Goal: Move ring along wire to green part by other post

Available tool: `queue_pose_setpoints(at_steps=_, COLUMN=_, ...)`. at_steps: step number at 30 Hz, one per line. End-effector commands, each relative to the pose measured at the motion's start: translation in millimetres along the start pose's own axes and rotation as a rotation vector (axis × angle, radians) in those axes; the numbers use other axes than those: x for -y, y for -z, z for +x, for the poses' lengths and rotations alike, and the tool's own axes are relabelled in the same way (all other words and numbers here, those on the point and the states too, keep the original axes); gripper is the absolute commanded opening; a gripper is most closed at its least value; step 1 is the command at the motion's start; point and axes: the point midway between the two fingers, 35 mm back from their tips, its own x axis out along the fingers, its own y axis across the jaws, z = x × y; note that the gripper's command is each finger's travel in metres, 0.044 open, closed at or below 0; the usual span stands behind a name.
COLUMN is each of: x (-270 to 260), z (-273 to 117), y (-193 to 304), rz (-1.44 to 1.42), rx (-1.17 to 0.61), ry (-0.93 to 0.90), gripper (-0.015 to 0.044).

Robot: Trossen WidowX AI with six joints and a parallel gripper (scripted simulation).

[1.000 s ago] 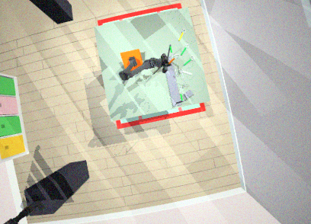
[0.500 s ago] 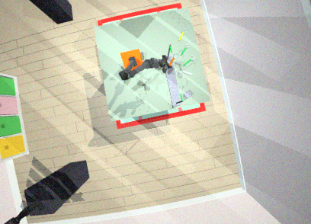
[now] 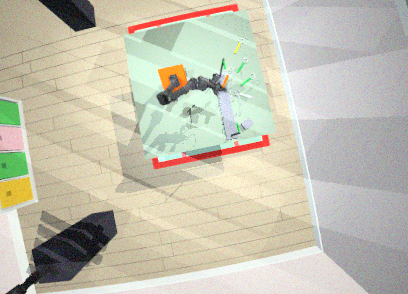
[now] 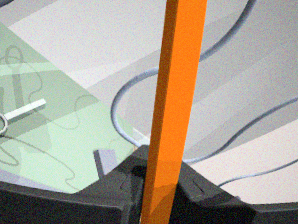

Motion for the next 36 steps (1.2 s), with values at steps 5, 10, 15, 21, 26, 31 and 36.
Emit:
queue_pose_setpoints(at_steps=5, x=4.4, z=0.4, y=-0.3, rz=-0.119, rx=0.019, ry=0.056, gripper=-0.015)
queue_pose_setpoints(at_steps=10, x=9.9, z=0.7, y=-1.1, rz=-0.196, rx=0.03, ry=0.099, gripper=-0.015)
queue_pose_setpoints(at_steps=15, x=15.4, z=0.7, y=-2.4, rz=-0.273, rx=0.04, ry=0.142, gripper=-0.015)
queue_pose_setpoints(at_steps=21, x=22.4, z=0.4, y=-4.6, rz=-0.376, rx=0.054, ry=0.199, gripper=-0.015)
queue_pose_setpoints(at_steps=26, x=28.7, z=-0.3, y=-7.4, rz=-0.47, rx=0.066, ry=0.252, gripper=-0.015)
queue_pose_setpoints(at_steps=31, x=34.7, z=-1.4, y=-10.7, rz=-0.566, rx=0.079, ry=0.305, gripper=-0.015)
queue_pose_setpoints(at_steps=36, x=40.1, z=-2.7, y=-14.4, rz=-0.66, rx=0.091, ry=0.357, gripper=-0.015)
